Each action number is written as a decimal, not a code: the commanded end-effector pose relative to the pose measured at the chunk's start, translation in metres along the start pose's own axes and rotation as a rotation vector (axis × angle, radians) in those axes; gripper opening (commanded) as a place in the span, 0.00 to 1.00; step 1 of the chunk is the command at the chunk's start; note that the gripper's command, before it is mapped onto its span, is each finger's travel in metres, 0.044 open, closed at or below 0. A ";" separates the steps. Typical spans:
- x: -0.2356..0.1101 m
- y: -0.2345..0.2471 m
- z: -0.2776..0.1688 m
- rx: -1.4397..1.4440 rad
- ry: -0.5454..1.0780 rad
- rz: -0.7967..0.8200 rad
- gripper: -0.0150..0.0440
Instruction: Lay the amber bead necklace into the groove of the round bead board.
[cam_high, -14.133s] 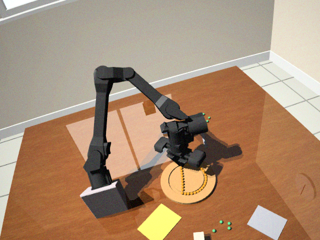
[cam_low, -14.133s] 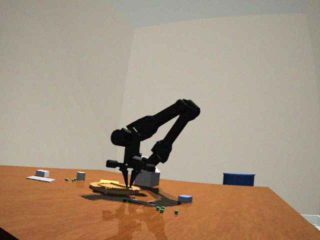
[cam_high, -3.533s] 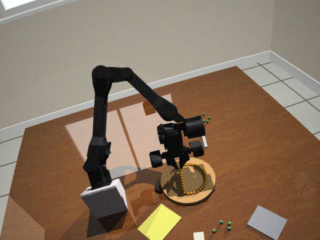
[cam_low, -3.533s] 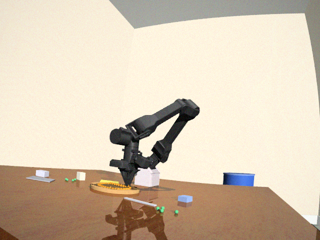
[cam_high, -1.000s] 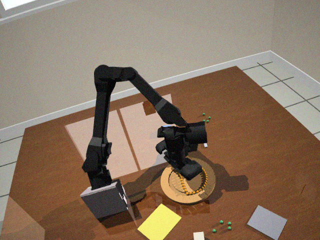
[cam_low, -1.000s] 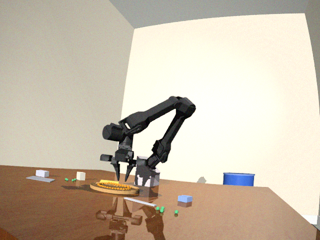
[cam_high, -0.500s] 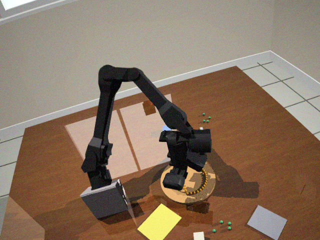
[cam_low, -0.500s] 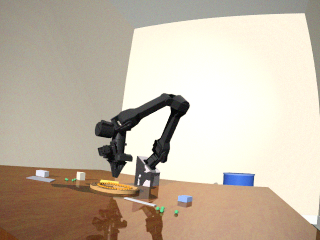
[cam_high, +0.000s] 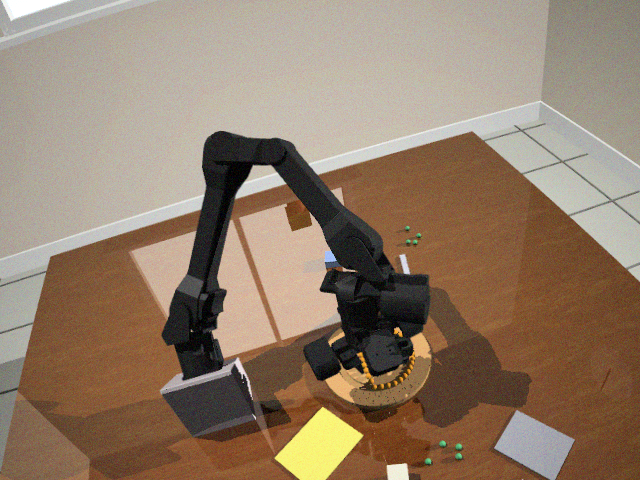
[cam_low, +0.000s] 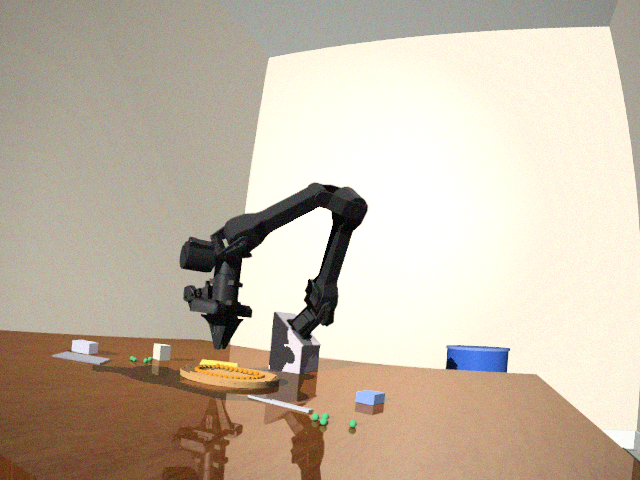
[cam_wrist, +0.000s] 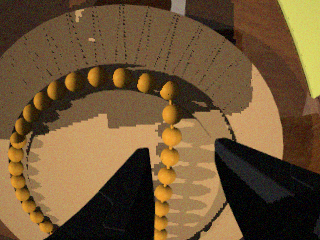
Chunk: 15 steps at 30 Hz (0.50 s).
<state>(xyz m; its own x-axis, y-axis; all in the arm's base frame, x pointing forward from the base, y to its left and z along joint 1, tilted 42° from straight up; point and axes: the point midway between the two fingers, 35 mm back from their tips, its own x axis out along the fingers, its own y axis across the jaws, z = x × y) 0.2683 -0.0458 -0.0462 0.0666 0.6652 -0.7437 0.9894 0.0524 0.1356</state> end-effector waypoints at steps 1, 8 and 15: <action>0.000 -0.001 0.002 0.049 -0.002 -0.007 0.46; 0.015 -0.001 0.002 0.049 -0.002 -0.007 0.46; 0.011 0.001 0.003 0.041 -0.007 0.000 0.46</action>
<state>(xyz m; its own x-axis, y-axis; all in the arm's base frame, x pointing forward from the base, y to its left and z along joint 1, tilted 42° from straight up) 0.2702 -0.0420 -0.0541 0.0662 0.6598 -0.7486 0.9939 0.0230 0.1083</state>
